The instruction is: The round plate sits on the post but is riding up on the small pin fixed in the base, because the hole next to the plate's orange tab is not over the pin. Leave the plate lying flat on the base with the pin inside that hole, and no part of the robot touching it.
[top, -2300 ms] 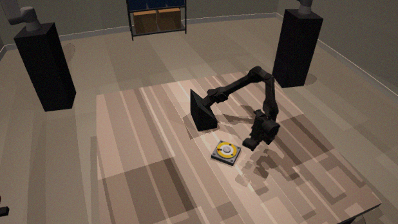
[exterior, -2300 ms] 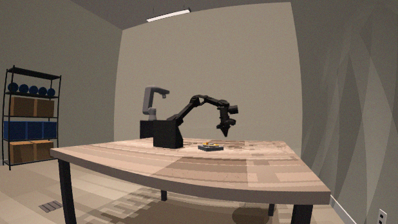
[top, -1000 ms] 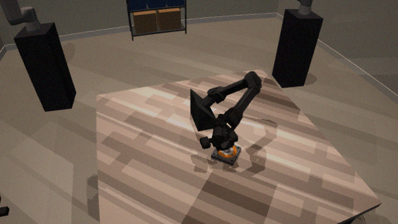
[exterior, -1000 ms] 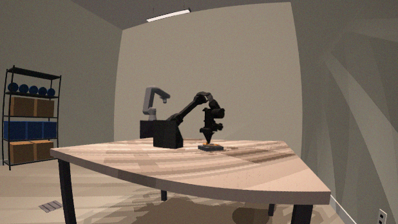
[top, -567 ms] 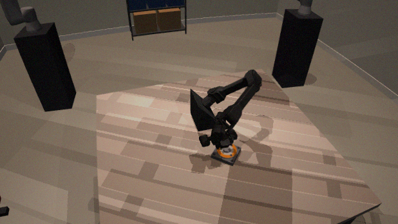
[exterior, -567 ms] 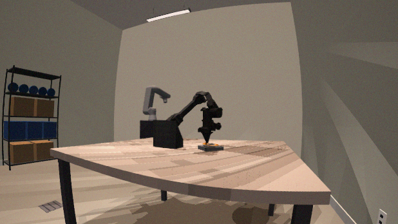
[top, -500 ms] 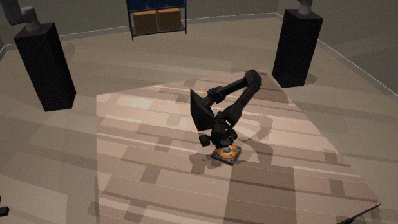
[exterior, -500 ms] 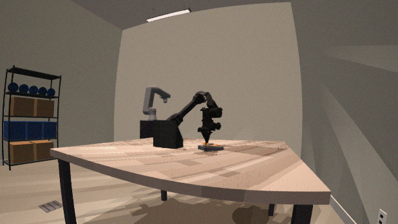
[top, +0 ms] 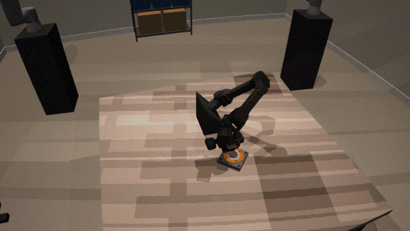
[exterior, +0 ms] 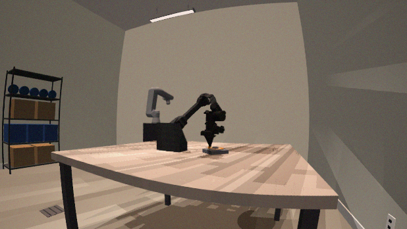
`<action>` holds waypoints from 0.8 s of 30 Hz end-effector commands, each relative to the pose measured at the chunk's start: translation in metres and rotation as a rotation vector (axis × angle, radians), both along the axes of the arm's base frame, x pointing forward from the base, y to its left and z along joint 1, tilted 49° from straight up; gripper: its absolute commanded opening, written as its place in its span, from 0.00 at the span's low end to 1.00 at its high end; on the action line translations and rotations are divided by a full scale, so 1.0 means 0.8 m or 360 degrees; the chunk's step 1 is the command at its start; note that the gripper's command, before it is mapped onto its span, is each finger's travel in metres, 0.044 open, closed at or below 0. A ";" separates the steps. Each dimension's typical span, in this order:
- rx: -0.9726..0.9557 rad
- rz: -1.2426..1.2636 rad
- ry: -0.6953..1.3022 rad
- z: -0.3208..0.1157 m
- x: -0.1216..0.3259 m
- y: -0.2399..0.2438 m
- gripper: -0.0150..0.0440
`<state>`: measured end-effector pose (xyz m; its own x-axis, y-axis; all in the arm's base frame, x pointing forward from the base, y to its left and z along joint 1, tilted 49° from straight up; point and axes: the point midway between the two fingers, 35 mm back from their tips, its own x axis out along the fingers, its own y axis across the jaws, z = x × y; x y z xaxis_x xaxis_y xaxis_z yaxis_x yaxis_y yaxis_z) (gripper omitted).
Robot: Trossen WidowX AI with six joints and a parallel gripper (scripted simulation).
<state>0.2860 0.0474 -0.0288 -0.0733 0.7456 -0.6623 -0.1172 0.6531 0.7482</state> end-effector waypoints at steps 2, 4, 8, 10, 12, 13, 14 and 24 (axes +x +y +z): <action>0.0002 0.0009 0.0004 0.000 -0.006 0.003 0.25; 0.0002 0.0009 0.0004 0.001 -0.006 0.002 0.25; -0.0001 0.0008 0.0003 0.014 -0.002 -0.014 0.25; -0.0002 0.0008 0.0003 0.024 -0.002 -0.025 0.25; -0.0002 0.0008 0.0004 0.034 -0.001 -0.036 0.25; -0.0002 0.0009 0.0004 0.037 -0.001 -0.040 0.25; -0.0001 0.0009 0.0004 0.040 -0.001 -0.043 0.25; 0.0001 -0.0008 0.0000 0.034 0.000 -0.038 0.25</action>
<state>0.2864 0.0166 -0.0014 -0.0693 0.7457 -0.6627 -0.1174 0.6536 0.7477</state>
